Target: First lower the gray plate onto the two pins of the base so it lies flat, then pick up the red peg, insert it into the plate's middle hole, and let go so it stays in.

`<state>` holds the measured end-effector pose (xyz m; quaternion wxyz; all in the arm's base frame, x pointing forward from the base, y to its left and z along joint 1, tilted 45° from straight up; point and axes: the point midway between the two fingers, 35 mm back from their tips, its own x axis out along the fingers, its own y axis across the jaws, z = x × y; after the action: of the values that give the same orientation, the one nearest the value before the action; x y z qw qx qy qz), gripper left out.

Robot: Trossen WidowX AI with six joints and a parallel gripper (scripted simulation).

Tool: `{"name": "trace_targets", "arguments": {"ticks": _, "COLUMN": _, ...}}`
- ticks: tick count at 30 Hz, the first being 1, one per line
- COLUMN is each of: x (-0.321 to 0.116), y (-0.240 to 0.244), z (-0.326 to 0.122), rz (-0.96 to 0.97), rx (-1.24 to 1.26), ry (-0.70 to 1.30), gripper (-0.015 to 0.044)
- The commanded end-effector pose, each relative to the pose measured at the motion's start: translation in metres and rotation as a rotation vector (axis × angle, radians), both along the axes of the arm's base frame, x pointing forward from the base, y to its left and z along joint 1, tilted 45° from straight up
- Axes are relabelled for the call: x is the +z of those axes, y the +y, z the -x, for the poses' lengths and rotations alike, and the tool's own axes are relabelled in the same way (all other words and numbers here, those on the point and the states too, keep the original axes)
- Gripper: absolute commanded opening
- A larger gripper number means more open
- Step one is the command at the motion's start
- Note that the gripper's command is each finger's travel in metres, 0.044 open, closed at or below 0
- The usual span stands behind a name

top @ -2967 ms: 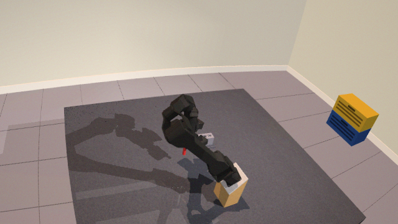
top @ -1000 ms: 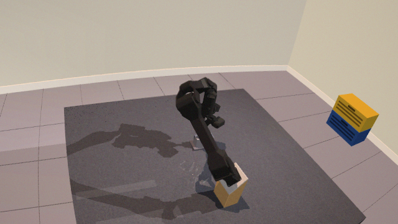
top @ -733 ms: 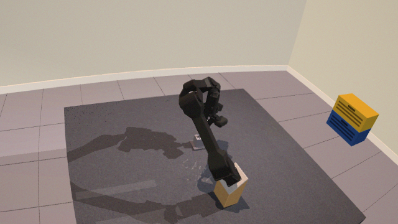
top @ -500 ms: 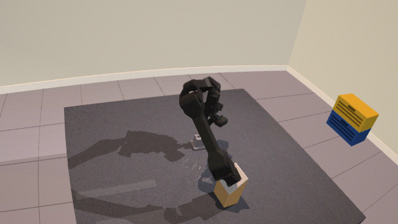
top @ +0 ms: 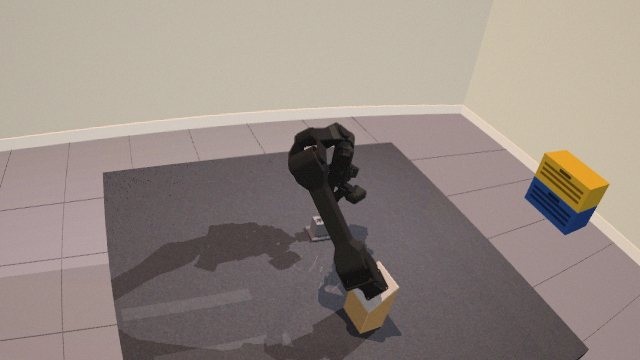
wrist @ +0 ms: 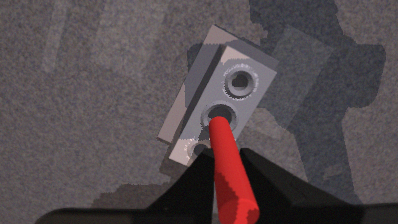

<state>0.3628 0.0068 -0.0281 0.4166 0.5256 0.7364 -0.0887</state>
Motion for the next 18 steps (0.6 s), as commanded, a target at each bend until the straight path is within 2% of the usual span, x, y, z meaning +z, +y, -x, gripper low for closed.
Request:
{"name": "trace_targets", "arguments": {"ticks": 1, "x": 0.0, "y": -0.0008, "z": -0.0004, "rz": 0.004, "rx": 0.004, "ry": -0.003, "gripper": 0.0}}
{"name": "trace_targets", "arguments": {"ticks": 18, "x": -0.002, "y": 0.0016, "z": 0.0001, "rz": 0.001, "rx": 0.001, "ry": -0.001, "gripper": 0.0}}
